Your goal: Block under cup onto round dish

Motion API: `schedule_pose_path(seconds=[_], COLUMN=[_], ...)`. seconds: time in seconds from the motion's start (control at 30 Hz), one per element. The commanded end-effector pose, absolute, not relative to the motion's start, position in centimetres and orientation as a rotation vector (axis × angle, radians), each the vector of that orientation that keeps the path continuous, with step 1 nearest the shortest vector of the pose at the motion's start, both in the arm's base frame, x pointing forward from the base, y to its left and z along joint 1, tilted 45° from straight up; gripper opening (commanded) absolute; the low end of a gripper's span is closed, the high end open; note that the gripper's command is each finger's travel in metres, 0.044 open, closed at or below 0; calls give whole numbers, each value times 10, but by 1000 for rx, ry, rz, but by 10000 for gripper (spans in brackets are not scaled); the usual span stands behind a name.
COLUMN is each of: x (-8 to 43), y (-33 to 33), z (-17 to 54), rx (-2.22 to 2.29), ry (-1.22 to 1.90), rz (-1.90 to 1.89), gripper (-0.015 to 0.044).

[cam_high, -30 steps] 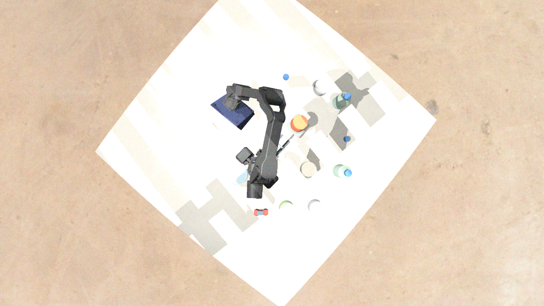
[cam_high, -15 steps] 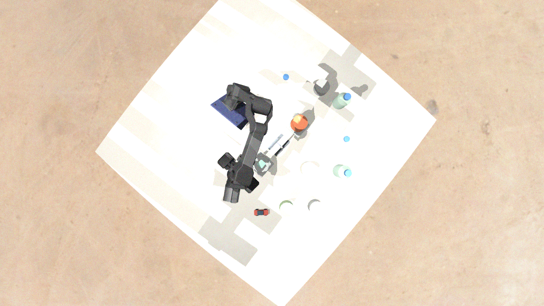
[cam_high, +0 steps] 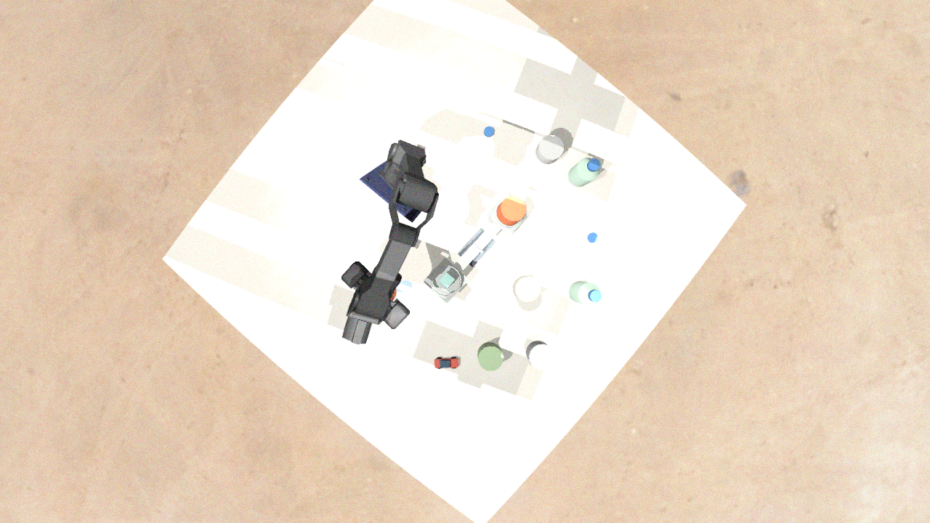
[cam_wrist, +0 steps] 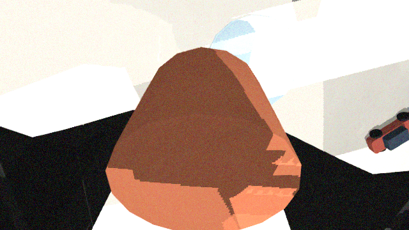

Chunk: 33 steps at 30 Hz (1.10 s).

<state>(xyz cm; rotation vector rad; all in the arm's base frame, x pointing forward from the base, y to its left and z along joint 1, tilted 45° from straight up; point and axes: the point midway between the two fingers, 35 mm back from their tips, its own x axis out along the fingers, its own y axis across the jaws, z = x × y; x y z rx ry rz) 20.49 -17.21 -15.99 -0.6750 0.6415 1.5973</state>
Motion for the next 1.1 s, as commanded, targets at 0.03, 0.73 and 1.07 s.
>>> schedule_pose_path(seconds=[0.03,0.73,1.07], x=[181,153,152], y=[-174,-147,-141], z=[-181,-231,-237], rx=[-667,-664,-664], ry=[638,631,631], rz=[1606,1609,1609], gripper=[0,0,0])
